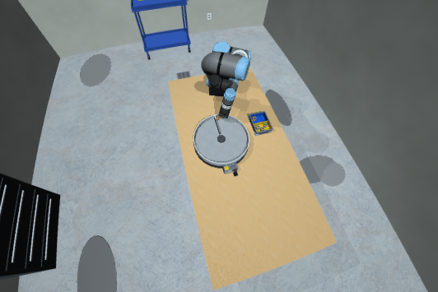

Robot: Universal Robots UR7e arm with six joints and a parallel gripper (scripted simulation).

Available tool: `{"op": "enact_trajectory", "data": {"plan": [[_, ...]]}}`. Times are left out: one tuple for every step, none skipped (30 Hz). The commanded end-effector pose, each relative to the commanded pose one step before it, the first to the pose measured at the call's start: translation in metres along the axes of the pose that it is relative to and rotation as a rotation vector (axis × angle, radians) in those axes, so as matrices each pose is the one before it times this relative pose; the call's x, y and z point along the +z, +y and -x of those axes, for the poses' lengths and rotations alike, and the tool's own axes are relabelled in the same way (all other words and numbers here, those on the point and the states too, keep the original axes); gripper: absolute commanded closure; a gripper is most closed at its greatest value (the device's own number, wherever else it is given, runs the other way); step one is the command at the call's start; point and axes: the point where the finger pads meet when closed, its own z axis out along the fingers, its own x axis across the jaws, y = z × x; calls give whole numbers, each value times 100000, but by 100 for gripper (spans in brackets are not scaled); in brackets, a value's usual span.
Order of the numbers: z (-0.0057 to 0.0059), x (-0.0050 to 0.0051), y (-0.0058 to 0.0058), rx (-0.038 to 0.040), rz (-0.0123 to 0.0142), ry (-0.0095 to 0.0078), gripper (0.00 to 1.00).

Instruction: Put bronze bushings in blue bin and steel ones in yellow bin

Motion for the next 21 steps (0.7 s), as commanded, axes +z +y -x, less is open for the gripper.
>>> {"op": "enact_trajectory", "data": {"plan": [[102, -25, 26, -11303, 894, 10880, 100], [0, 0, 0, 0, 0, 0, 100], [0, -1, 0, 1, -2, -2, 100], [0, 0, 0, 0, 0, 0, 100], [10, -1, -1, -1140, 82, 1098, 100], [0, 0, 0, 0, 0, 0, 100], [0, 0, 0, 0, 0, 0, 100], [0, 0, 0, 0, 0, 0, 100], [-95, -55, 15, 11201, -816, -10793, 100], [17, -59, -1, -1245, 91, 1199, 100], [16, -59, -1, -1245, 91, 1199, 100], [16, -59, -1, -1245, 91, 1199, 100], [15, -60, -1, -1245, 91, 1199, 100], [0, 0, 0, 0, 0, 0, 100], [0, 0, 0, 0, 0, 0, 100], [0, 0, 0, 0, 0, 0, 100], [14, -60, -1, -1245, 91, 1199, 100], [0, 0, 0, 0, 0, 0, 100], [0, 0, 0, 0, 0, 0, 100], [14, -60, -1, -1245, 91, 1199, 100], [13, -60, -1, -1245, 91, 1199, 100]]}}
